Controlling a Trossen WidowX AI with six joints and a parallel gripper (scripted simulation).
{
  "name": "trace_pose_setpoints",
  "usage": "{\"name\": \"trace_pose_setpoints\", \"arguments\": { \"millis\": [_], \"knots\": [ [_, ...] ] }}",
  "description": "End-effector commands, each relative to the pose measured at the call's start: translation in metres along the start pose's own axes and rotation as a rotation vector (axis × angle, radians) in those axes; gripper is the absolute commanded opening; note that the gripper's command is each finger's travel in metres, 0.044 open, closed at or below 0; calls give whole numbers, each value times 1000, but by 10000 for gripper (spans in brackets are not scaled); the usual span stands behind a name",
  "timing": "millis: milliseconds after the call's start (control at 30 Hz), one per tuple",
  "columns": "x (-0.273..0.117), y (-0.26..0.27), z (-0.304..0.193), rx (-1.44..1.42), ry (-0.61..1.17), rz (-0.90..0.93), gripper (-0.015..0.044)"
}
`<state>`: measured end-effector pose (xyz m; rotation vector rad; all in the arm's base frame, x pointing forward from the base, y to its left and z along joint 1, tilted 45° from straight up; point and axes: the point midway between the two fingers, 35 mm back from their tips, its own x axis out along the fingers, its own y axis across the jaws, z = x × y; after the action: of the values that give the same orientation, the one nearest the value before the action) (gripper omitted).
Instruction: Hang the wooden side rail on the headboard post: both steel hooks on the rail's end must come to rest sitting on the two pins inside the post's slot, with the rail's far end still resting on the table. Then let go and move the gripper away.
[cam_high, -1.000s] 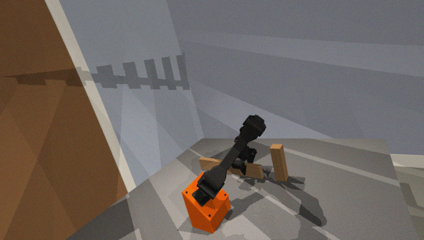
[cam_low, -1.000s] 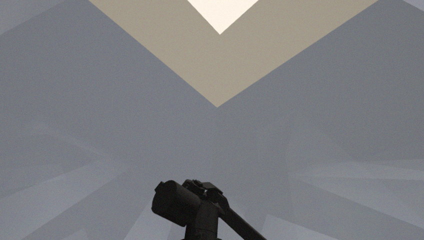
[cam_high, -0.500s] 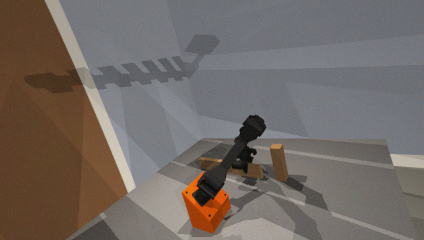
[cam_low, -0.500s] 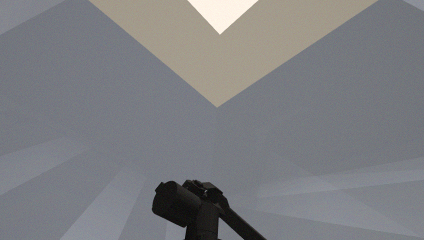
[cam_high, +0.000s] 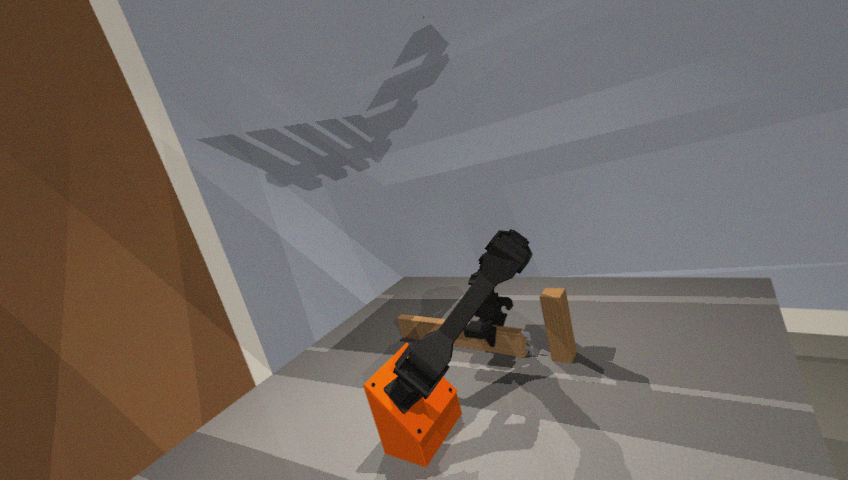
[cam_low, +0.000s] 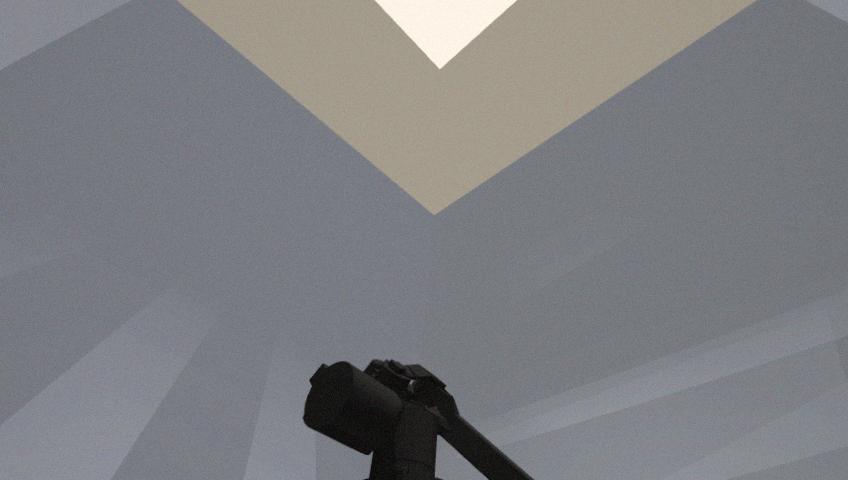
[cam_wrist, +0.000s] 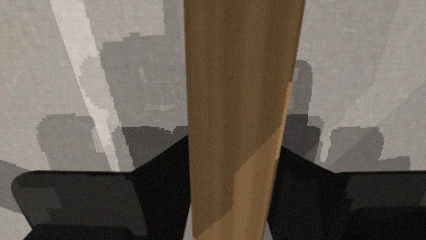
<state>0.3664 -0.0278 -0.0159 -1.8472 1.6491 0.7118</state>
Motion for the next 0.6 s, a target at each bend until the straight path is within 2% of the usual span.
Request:
{"name": "trace_pose_setpoints", "arguments": {
  "millis": [0,567],
  "knots": [
    [0,1,0,-57,3,2,0],
    [0,-1,0,-171,3,2,0]
  ]
}}
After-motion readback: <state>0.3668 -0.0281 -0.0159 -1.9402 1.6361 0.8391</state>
